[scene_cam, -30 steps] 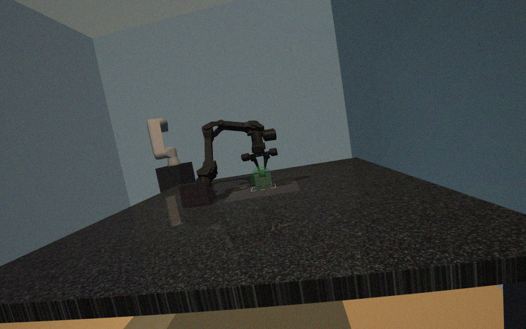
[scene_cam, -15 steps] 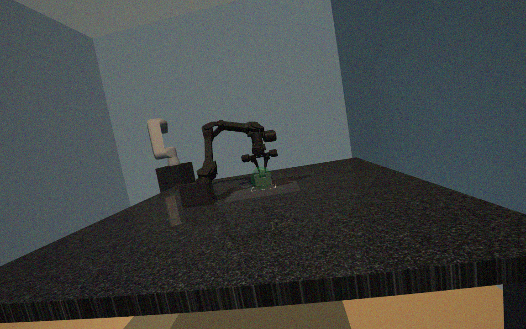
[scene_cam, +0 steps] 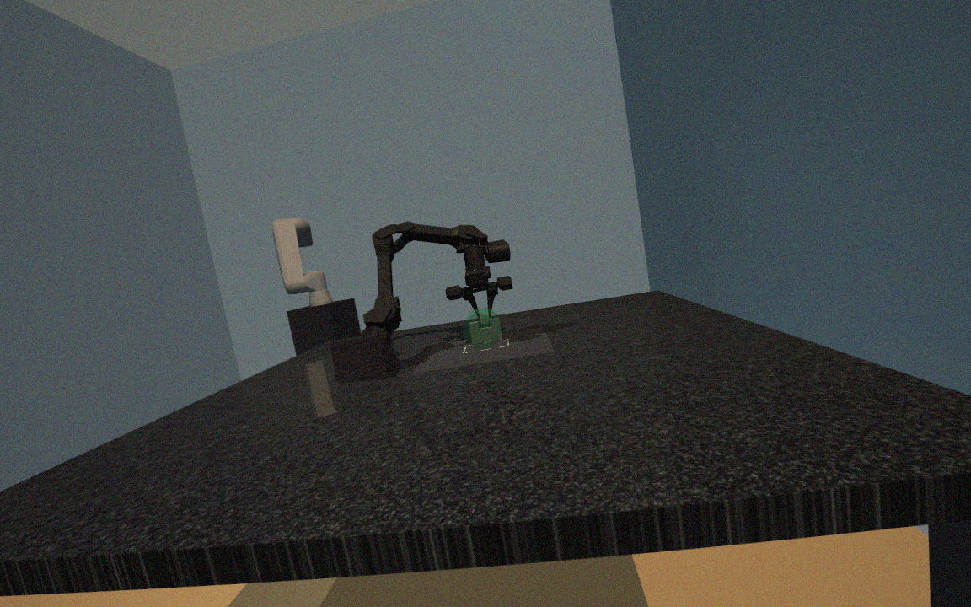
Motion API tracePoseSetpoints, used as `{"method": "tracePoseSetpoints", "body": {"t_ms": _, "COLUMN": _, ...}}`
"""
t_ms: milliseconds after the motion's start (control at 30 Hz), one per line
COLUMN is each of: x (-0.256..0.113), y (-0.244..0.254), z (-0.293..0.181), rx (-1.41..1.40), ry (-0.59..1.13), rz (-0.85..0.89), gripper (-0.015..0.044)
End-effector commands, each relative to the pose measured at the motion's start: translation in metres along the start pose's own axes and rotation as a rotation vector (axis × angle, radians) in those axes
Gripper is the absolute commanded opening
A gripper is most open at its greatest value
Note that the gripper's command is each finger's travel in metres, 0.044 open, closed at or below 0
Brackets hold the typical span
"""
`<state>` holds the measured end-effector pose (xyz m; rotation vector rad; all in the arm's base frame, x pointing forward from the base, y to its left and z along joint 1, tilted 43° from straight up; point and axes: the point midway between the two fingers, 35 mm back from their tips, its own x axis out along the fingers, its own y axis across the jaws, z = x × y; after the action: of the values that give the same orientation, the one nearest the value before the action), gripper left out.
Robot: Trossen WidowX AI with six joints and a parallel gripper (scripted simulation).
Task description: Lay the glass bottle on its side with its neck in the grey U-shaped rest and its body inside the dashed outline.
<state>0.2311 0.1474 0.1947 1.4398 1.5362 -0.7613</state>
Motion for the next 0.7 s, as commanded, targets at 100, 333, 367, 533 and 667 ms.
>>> {"method": "tracePoseSetpoints", "body": {"t_ms": 100, "x": 0.0030, "y": -0.0003, "z": 0.0020, "rx": 0.000, "ry": -0.001, "rz": 0.000, "gripper": 0.0111}}
{"method": "tracePoseSetpoints", "body": {"t_ms": 333, "x": 0.0042, "y": -0.0004, "z": 0.0019, "rx": -0.001, "ry": 0.005, "rz": 0.001, "gripper": 0.0111}}
{"method": "tracePoseSetpoints", "body": {"t_ms": 367, "x": 0.0043, "y": -0.0004, "z": 0.0019, "rx": -0.001, "ry": 0.006, "rz": 0.001, "gripper": 0.0111}}
{"method": "tracePoseSetpoints", "body": {"t_ms": 533, "x": 0.0051, "y": -0.0004, "z": 0.0019, "rx": -0.002, "ry": 0.011, "rz": 0.002, "gripper": 0.0111}}
{"method": "tracePoseSetpoints", "body": {"t_ms": 667, "x": 0.0058, "y": -0.0005, "z": 0.0018, "rx": -0.003, "ry": 0.015, "rz": 0.003, "gripper": 0.0111}}
